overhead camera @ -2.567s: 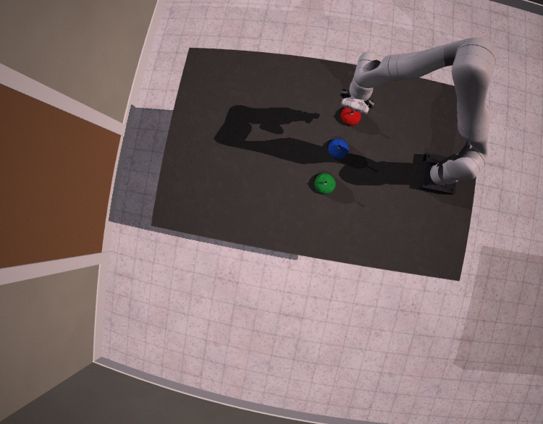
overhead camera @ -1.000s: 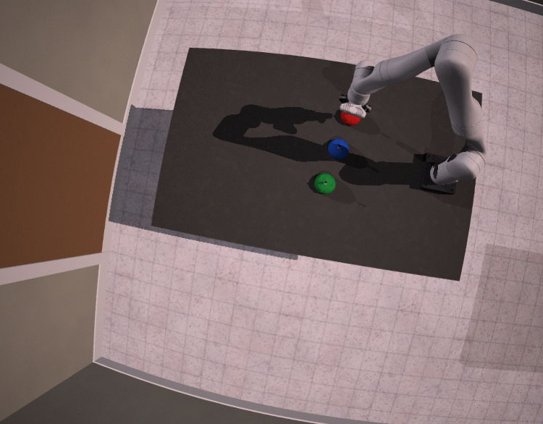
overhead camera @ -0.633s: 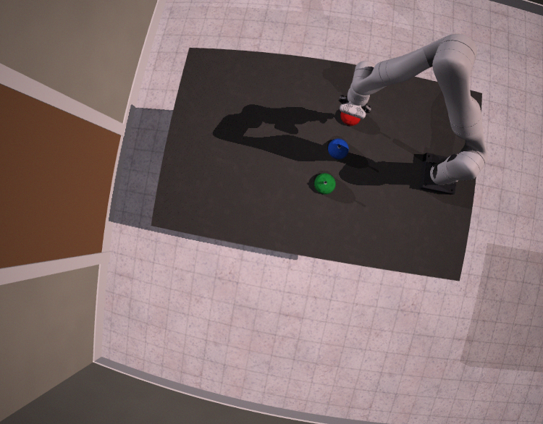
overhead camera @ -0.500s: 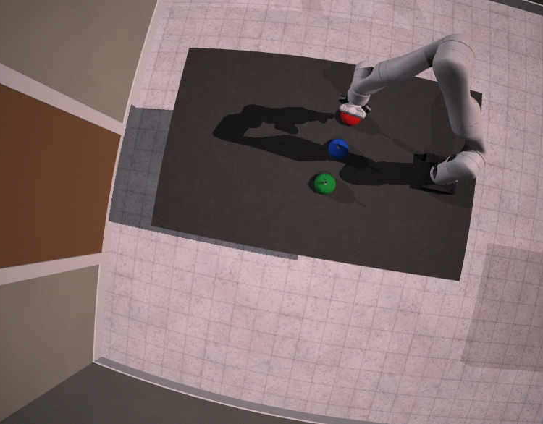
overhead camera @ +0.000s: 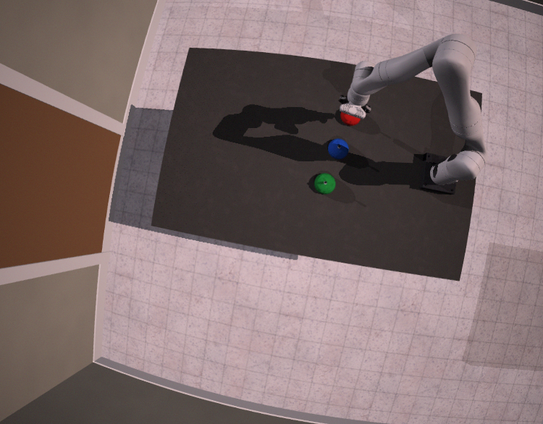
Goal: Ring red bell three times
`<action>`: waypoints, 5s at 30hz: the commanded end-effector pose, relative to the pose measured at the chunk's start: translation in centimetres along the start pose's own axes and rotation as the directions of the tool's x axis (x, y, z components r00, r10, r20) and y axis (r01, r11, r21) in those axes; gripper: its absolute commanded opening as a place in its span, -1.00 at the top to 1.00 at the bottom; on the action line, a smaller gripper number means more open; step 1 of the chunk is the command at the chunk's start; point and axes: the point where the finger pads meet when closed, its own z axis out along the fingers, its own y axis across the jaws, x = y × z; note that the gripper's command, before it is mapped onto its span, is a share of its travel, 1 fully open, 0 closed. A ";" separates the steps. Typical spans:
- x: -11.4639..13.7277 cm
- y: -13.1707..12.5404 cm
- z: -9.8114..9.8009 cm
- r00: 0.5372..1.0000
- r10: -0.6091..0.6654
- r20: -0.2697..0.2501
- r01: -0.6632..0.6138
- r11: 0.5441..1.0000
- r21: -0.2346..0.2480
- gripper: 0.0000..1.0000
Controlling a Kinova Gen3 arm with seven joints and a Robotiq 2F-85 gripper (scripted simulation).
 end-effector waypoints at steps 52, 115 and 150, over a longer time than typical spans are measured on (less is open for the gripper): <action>0.0 0.1 0.9 1.000 0.000 0.000 0.000 1.000 -0.002 1.00; 0.0 0.1 1.3 1.000 0.000 0.000 0.000 1.000 -0.002 1.00; 0.0 0.0 1.1 1.000 0.000 0.000 0.000 1.000 -0.002 1.00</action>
